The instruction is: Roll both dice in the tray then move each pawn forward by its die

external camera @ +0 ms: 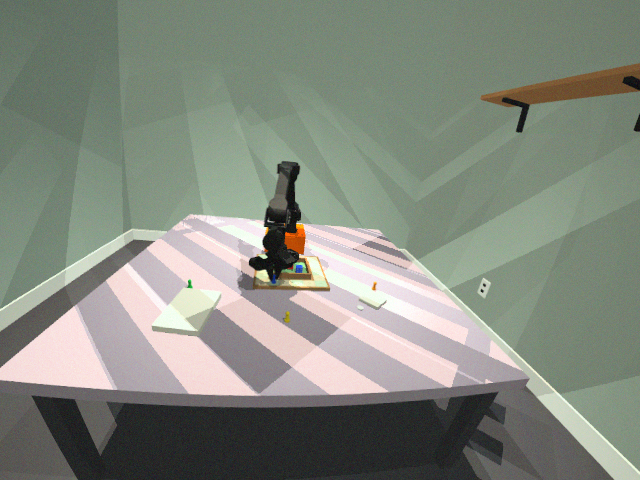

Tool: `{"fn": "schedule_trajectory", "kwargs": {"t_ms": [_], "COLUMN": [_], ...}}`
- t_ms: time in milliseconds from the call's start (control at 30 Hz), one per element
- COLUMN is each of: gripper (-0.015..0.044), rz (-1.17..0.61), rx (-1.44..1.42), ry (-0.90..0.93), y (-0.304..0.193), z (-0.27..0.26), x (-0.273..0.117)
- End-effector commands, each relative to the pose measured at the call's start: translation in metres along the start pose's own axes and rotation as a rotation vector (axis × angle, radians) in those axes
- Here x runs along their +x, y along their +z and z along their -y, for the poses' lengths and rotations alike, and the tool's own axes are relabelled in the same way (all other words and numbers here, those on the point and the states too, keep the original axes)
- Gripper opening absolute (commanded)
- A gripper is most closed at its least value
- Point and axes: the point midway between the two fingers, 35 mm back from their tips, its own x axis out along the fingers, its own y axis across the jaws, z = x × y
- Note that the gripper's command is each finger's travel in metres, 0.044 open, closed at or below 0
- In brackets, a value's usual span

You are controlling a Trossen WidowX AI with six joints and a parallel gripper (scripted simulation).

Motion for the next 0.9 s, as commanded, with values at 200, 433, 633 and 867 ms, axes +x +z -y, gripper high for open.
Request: {"fn": "schedule_trajectory", "kwargs": {"t_ms": [200, 433, 633, 867], "gripper": [0.0341, 0.0440, 0.0440, 0.0440], "rz": [-0.002, -0.004, -0.007, -0.014], "rx": [0.001, 0.023, 0.221, 0.459], "ry": [0.004, 0.006, 0.010, 0.014], "y": [0.001, -0.002, -0.035, -0.085], "z": [0.001, -0.005, -0.059, -0.126], "x": [-0.039, -0.056, -0.100, -0.128]}}
